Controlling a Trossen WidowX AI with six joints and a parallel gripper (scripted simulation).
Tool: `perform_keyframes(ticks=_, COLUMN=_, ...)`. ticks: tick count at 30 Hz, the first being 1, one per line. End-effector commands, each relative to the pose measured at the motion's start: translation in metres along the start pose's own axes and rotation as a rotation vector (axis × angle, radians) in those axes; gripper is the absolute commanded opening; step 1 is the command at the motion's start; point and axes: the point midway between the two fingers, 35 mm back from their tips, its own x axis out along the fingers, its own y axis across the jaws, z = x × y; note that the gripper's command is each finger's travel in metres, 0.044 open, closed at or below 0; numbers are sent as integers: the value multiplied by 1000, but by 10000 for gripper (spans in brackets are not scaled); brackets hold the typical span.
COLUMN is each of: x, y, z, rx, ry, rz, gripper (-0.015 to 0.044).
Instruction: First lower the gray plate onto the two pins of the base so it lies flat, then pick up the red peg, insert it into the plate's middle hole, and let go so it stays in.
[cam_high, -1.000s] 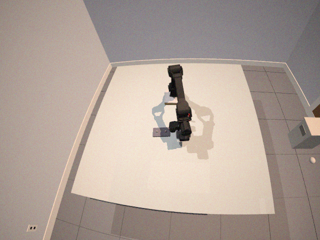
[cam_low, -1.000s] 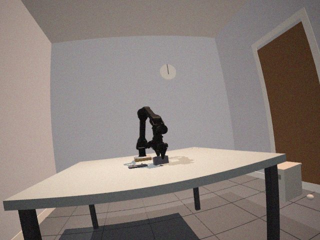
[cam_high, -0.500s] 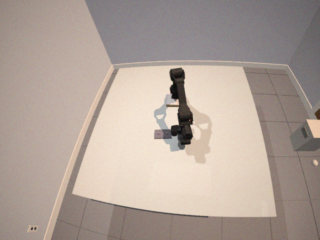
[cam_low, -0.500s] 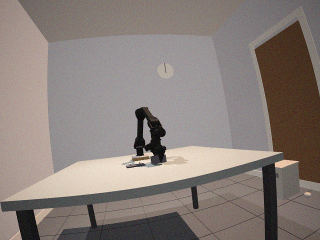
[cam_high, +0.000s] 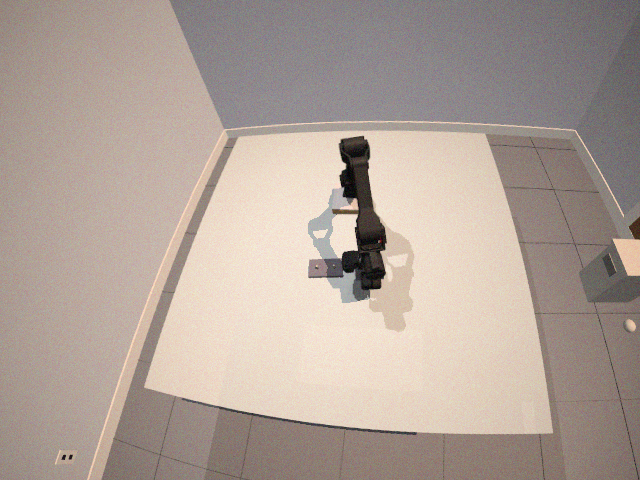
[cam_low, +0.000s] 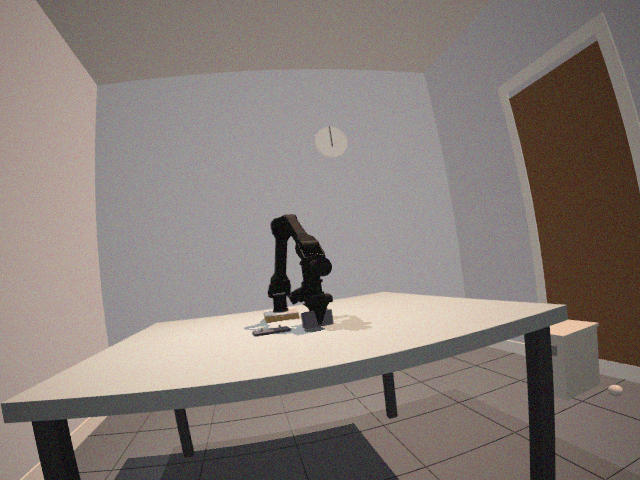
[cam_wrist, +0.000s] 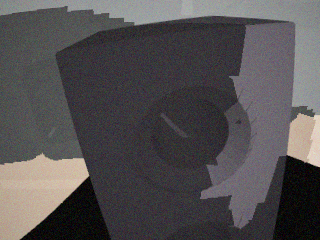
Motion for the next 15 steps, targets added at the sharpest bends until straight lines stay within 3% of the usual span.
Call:
perform_keyframes(ticks=1, x=1, y=0, z=0, rx=-3, ry=-4, rz=0, gripper=105)
perform_keyframes(ticks=7, x=1, y=0, z=0, rx=-3, ry=-4, rz=0, gripper=65)
perform_keyframes(ticks=10, x=-1, y=0, z=0, rx=-3, ry=-4, rz=0, gripper=0)
perform_keyframes(ticks=15, x=-16, y=3, z=0, rx=-3, ry=-4, rz=0, gripper=0)
